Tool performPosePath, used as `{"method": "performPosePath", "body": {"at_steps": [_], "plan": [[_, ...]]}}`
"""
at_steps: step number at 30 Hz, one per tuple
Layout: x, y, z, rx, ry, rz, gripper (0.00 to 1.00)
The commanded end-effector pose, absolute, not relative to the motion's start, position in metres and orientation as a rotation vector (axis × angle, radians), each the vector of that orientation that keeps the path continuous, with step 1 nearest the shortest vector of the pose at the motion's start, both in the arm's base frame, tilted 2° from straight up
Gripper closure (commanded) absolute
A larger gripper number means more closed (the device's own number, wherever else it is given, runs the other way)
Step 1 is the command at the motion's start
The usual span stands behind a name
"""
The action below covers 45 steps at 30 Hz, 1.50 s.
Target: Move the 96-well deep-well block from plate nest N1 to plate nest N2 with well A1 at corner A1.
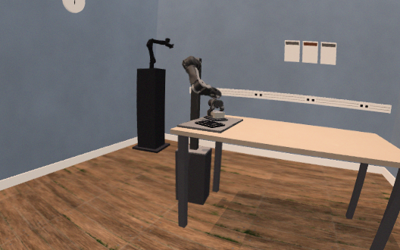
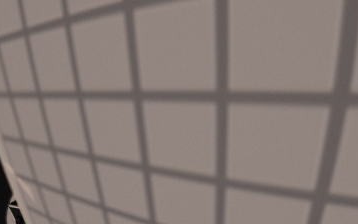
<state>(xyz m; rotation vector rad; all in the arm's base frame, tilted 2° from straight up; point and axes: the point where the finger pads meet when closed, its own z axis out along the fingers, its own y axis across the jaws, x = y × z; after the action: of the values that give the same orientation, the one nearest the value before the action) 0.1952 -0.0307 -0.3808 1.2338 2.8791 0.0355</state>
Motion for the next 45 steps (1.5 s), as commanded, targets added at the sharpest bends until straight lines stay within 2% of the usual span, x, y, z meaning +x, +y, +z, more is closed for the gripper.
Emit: {"method": "performPosePath", "body": {"at_steps": [1, 44, 45], "plan": [[0.1970, -0.0299, -0.3784, 1.235, 2.876, 0.044, 1.00], [0.1955, -0.0298, -0.3856, 1.230, 2.878, 0.046, 1.00], [0.1954, -0.0300, -0.3855, 1.232, 2.878, 0.045, 0.97]]}}
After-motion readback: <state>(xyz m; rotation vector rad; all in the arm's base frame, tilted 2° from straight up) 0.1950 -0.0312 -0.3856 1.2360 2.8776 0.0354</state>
